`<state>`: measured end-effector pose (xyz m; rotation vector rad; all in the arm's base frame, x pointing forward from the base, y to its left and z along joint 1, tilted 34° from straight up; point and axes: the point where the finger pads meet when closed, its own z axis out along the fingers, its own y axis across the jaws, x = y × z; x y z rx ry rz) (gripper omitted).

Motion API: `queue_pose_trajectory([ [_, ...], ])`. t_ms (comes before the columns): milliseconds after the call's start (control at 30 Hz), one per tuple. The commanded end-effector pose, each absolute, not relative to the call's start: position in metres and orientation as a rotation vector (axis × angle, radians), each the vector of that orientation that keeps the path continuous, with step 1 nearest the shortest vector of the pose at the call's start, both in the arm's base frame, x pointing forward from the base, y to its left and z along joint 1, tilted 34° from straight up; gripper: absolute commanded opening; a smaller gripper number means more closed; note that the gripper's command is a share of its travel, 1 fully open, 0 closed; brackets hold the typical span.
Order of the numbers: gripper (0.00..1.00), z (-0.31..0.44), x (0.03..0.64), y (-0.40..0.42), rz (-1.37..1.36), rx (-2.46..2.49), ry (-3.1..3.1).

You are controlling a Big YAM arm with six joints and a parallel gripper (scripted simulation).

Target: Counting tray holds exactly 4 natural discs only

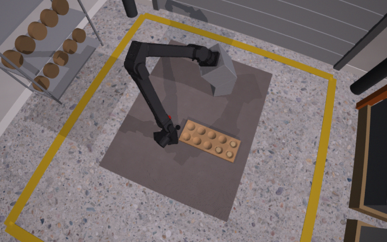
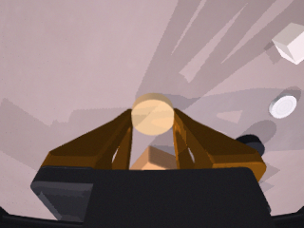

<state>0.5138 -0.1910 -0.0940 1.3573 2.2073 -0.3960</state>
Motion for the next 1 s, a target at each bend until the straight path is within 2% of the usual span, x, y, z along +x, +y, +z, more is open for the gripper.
queue_pose_trajectory([
  [0,0.00,-0.089,0.523,-0.198,-0.388,1.350,2.188],
  [300,0.00,-0.089,0.523,-0.198,-0.388,1.350,2.188],
  [900,0.00,0.007,0.497,-0.133,-0.368,1.338,2.181],
  [967,0.00,-0.014,0.494,-0.129,-0.391,1.344,2.213],
])
